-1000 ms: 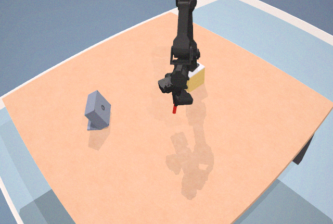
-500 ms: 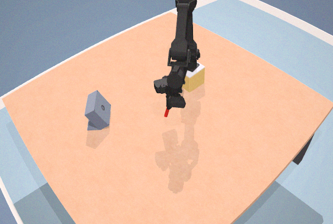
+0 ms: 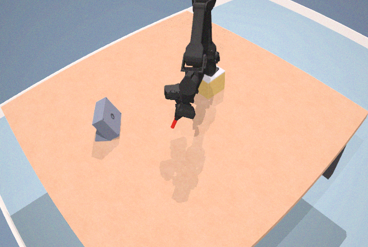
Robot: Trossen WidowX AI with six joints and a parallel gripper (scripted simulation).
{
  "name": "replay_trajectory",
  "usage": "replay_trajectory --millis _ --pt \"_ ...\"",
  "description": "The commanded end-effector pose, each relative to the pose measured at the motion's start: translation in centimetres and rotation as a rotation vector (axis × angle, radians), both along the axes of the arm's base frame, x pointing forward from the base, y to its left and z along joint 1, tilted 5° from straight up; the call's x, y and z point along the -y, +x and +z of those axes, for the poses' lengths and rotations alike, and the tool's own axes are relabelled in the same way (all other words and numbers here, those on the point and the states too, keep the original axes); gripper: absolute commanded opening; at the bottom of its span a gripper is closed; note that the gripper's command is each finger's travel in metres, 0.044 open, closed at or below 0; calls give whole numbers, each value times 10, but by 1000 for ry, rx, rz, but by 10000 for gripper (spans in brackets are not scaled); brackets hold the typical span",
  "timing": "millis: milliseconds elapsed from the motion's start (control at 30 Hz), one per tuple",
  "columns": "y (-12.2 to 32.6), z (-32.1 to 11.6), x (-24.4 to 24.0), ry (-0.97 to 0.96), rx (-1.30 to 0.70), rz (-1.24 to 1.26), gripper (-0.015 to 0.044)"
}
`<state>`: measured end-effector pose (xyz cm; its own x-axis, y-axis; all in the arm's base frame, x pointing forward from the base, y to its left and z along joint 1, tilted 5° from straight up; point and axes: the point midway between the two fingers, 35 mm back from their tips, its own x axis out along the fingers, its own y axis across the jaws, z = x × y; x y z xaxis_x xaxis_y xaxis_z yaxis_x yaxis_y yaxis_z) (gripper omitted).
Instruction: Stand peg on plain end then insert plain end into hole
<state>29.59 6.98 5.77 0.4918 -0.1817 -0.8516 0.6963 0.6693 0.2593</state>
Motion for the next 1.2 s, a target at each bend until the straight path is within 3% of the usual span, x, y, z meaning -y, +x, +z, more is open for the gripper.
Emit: replay_trajectory --millis 0,1167 --pt "5 -2 7 -10 36 -42 0" --pt "35 4 58 -52 325 -329 0"
